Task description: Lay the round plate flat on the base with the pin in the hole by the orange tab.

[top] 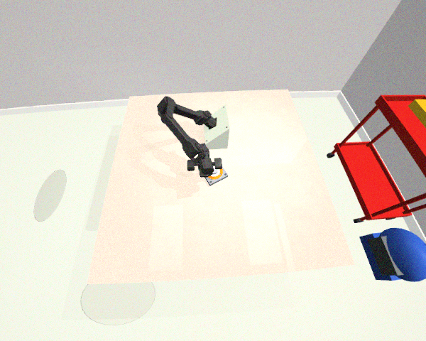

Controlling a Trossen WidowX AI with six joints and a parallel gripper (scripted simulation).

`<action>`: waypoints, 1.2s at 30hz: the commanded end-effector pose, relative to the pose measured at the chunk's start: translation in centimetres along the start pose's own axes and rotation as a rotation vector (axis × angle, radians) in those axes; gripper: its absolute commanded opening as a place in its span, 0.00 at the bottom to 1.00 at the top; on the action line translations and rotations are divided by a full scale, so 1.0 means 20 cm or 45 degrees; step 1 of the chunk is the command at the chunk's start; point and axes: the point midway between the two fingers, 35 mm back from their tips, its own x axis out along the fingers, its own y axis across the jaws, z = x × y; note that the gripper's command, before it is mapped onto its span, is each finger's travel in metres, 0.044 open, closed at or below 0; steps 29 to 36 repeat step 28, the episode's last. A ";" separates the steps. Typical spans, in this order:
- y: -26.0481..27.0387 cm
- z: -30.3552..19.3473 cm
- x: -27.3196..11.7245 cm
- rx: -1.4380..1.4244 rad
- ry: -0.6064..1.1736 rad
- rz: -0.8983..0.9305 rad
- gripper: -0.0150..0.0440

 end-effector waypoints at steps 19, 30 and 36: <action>0.01 0.00 -0.16 -0.006 -0.008 -0.003 0.25; 0.01 0.00 -0.16 -0.006 -0.008 -0.003 0.25; 0.01 0.00 -0.16 -0.006 -0.008 -0.003 0.25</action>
